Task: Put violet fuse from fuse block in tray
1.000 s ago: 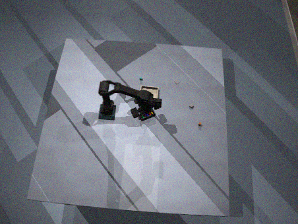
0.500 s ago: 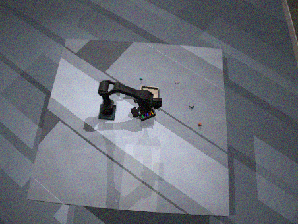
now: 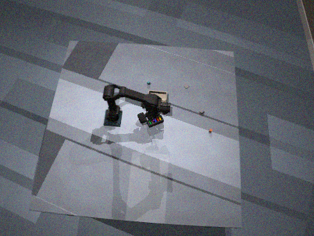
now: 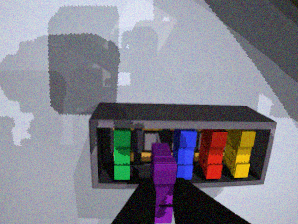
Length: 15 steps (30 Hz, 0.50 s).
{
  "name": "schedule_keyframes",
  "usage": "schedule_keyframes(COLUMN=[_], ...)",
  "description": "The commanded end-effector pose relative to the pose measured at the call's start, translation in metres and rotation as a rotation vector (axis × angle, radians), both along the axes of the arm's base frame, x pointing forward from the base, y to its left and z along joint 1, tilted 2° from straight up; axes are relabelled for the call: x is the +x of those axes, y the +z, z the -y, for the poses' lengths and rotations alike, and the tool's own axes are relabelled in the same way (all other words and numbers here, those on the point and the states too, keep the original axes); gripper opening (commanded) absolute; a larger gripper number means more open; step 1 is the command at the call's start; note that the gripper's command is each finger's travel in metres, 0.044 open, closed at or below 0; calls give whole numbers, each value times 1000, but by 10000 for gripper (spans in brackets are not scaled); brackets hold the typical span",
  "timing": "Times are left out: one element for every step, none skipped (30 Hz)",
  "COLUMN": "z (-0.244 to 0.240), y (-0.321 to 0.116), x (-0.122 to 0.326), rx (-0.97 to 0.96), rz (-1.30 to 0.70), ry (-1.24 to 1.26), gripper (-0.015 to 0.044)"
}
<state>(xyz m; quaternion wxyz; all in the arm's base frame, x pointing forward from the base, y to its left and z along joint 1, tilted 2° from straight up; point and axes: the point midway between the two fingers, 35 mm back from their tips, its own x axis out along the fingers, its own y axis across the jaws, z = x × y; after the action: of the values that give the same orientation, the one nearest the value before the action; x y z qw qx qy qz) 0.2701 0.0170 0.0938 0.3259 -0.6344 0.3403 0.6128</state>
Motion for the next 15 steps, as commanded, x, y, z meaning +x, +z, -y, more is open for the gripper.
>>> schedule_keyframes(z=[1,0,0,0,0,0,0,0,0,0,0,0,0,0,0], y=[3,4,6,8,9,11,13,14,16,17,19,21,22,24,24], x=[0,0,0,0,0,0,0,0,0,0,0,0,0,0,0], rx=[-5,-5,-5,-5,-5,-5,-5,-5,-5,-5,-5,-5,-5,-5,-5], rz=[2,2,2,2,2,2,2,2,2,2,2,2,2,2,2], ry=[-1,-1,-1,-1,-1,-1,-1,-1,-1,-1,-1,-1,-1,-1,-1], gripper=[0,0,0,0,0,0,0,0,0,0,0,0,0,0,0])
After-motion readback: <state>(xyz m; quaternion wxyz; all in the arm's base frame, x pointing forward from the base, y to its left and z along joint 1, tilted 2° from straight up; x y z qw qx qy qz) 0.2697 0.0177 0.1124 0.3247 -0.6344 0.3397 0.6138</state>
